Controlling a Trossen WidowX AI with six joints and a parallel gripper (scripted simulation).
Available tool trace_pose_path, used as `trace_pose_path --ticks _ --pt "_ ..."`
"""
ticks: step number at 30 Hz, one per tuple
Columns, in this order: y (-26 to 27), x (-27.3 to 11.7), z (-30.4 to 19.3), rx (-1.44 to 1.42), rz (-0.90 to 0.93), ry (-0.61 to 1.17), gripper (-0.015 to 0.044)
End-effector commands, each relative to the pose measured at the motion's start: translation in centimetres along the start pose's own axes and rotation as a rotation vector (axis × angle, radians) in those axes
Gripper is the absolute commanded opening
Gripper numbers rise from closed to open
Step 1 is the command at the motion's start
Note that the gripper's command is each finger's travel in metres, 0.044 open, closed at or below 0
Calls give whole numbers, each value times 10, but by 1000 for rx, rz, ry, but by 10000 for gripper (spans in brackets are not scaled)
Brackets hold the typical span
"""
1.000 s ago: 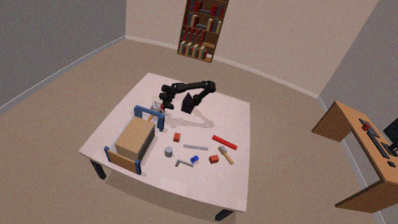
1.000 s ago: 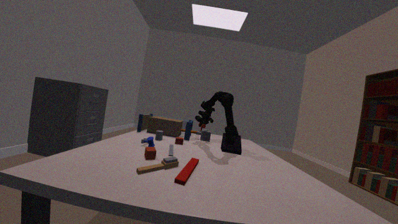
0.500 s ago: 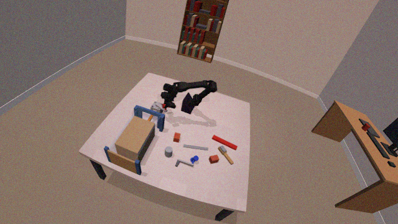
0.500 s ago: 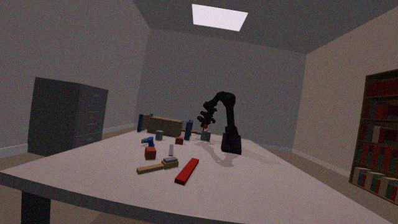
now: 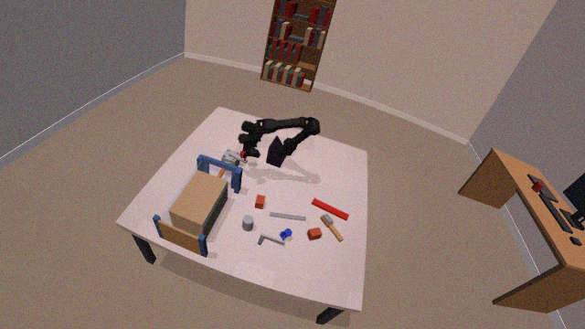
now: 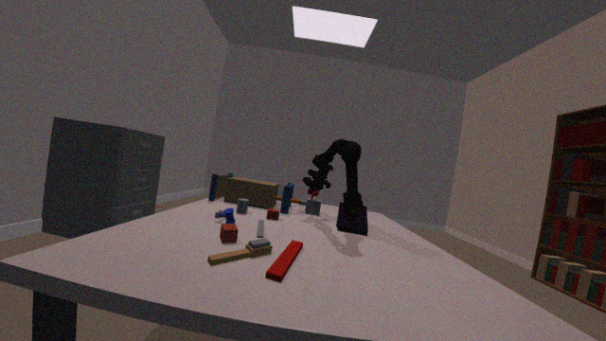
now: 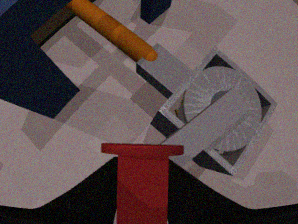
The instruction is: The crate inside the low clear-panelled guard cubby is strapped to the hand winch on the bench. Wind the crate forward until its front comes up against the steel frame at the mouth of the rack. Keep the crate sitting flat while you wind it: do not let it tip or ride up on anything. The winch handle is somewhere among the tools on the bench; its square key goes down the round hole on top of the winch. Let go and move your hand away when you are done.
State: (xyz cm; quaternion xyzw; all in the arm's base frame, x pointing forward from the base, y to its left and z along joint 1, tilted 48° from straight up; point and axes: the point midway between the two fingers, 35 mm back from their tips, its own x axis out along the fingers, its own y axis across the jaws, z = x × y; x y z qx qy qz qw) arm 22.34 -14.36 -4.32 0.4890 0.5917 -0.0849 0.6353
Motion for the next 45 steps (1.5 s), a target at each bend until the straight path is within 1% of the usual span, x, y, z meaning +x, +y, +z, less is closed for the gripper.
trace_pose_path --ticks 1,45 --pt "-10 -1 -11 14 -18 19 0" --pt "-58 -13 -33 15 -21 19 0"
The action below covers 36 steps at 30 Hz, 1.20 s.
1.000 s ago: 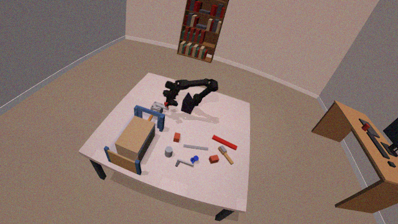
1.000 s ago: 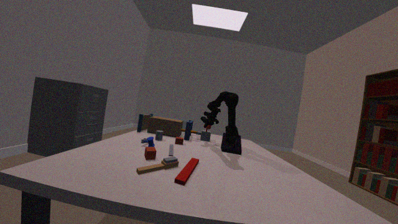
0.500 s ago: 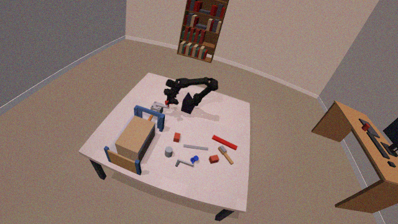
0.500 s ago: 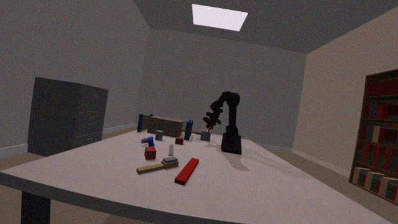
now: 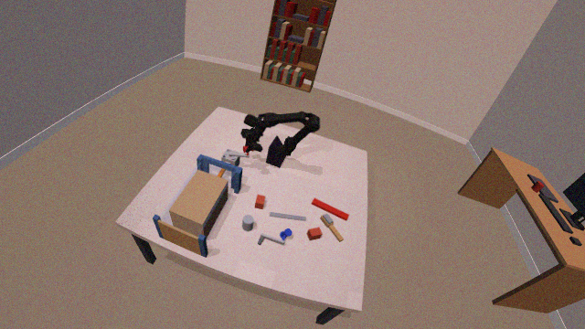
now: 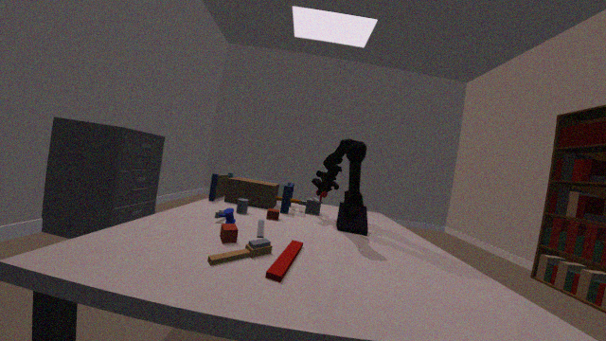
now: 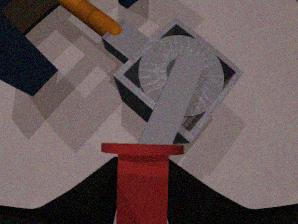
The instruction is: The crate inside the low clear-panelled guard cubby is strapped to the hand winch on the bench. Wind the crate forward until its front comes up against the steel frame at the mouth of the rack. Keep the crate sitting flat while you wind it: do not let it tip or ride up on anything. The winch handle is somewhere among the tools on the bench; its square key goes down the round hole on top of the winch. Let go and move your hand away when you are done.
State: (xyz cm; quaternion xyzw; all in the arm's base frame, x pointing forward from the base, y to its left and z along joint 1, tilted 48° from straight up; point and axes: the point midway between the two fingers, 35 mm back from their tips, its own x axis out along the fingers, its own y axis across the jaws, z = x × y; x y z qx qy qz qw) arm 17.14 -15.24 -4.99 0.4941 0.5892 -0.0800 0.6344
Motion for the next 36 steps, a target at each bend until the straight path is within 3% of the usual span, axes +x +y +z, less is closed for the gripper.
trace_pose_path --ticks 1,36 --pt "-16 0 -6 13 -36 15 0" --pt "-59 -1 -5 14 -39 14 0"
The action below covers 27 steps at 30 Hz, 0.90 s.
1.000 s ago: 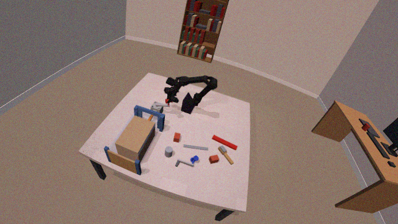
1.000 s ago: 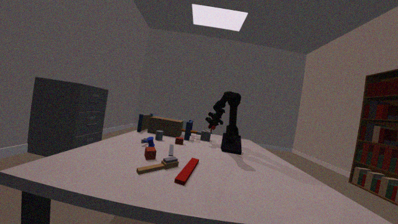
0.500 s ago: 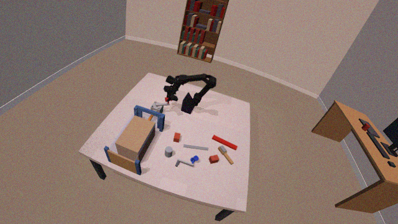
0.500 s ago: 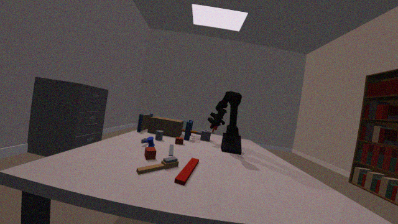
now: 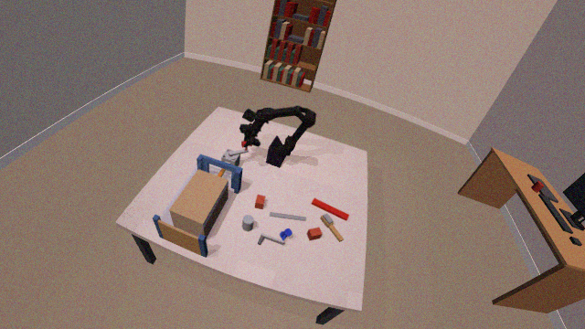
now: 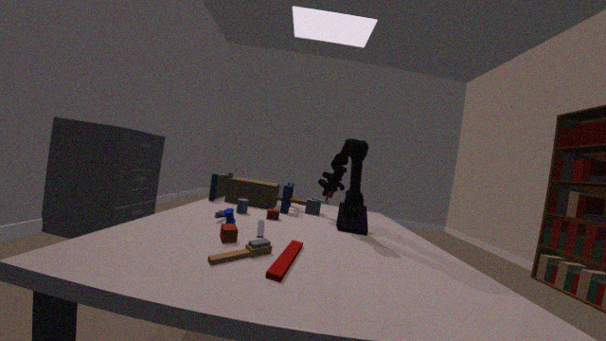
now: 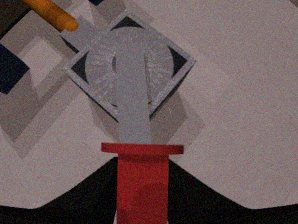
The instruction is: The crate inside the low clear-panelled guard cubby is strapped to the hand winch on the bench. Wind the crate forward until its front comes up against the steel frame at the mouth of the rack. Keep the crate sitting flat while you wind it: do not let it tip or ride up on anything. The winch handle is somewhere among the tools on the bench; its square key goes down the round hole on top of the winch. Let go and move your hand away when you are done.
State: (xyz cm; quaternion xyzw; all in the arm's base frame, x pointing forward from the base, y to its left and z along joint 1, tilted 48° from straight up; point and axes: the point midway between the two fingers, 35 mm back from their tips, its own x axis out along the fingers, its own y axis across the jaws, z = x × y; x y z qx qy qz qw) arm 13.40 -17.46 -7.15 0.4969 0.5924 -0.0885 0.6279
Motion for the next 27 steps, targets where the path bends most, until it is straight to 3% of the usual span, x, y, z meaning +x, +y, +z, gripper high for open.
trace_pose_path --ticks 1,27 --pt "-12 3 0 -6 -27 10 0" --pt "-41 7 13 -6 -29 9 0"
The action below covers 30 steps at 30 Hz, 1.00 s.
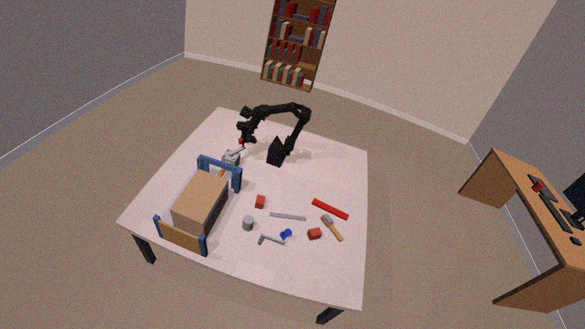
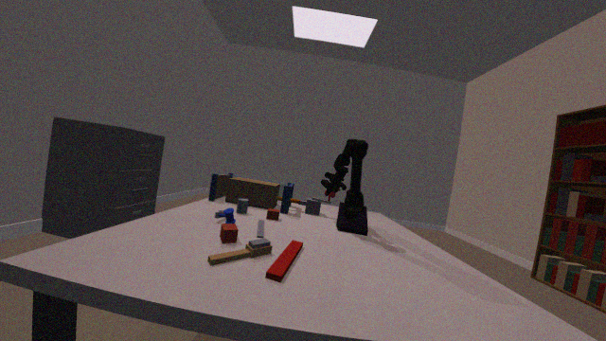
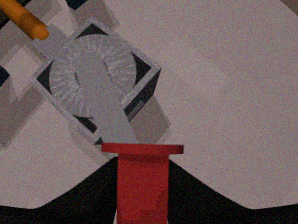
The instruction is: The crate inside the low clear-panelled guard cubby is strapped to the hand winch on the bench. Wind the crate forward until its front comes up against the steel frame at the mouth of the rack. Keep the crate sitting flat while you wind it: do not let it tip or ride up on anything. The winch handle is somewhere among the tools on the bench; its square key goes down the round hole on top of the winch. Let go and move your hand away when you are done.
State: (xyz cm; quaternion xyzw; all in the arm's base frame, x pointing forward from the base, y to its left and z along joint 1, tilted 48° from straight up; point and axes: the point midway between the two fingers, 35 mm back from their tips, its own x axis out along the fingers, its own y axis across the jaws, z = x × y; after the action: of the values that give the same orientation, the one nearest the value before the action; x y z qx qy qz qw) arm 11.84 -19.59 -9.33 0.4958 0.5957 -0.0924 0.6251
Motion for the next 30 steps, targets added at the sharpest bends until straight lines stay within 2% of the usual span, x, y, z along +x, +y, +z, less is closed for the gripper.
trace_pose_path --ticks 1,30 --pt "-9 4 4 -12 -19 5 0" --pt "-35 14 27 -12 -20 3 0"
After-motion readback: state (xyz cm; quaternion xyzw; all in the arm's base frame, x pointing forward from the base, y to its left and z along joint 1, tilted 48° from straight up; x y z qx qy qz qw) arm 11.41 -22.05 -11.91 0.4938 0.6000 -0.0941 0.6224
